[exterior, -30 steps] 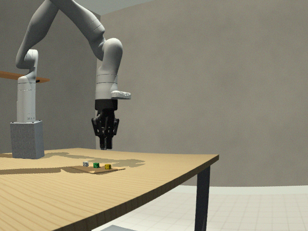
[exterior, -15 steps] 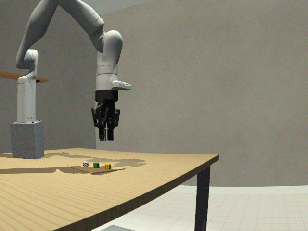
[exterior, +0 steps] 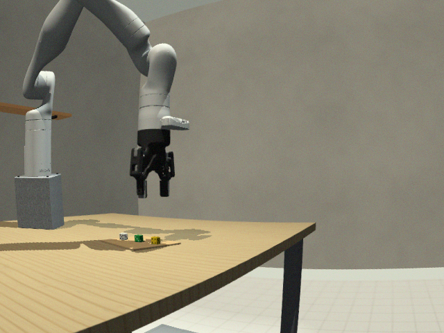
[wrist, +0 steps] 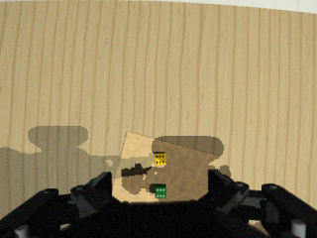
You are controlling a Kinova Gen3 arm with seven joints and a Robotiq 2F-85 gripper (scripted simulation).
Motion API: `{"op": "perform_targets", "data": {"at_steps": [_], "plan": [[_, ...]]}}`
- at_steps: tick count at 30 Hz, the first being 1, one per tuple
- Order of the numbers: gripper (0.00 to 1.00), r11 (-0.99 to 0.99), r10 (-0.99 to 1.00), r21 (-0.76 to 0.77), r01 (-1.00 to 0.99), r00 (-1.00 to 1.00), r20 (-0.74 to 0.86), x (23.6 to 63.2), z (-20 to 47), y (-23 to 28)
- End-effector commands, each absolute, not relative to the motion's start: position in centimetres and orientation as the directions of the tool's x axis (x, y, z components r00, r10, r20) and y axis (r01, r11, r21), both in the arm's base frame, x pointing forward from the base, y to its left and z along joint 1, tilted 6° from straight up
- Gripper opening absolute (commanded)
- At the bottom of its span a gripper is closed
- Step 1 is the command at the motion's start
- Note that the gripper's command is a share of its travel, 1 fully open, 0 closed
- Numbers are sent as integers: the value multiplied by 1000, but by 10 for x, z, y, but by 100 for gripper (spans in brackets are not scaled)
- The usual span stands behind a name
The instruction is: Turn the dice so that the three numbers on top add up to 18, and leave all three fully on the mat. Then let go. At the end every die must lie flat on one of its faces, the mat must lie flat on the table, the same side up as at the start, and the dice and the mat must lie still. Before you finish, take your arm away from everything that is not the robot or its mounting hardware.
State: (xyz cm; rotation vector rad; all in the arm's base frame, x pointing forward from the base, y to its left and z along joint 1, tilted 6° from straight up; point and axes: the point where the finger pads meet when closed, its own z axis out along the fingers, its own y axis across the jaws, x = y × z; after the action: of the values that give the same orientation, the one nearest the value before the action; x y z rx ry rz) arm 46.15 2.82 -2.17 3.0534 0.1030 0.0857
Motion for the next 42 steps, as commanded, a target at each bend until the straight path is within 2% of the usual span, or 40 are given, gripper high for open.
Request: {"op": "perform_targets", "data": {"at_steps": [1, 11, 26, 42], "plan": [[100, -994, 70, 87, 65, 996, 55, 462, -21, 28], [100, -994, 70, 87, 65, 996, 55, 461, -11, 29], [100, -994, 70, 87, 65, 996, 55, 457, 55, 35], [100, -994, 70, 87, 65, 996, 55, 457, 63, 35]]}}
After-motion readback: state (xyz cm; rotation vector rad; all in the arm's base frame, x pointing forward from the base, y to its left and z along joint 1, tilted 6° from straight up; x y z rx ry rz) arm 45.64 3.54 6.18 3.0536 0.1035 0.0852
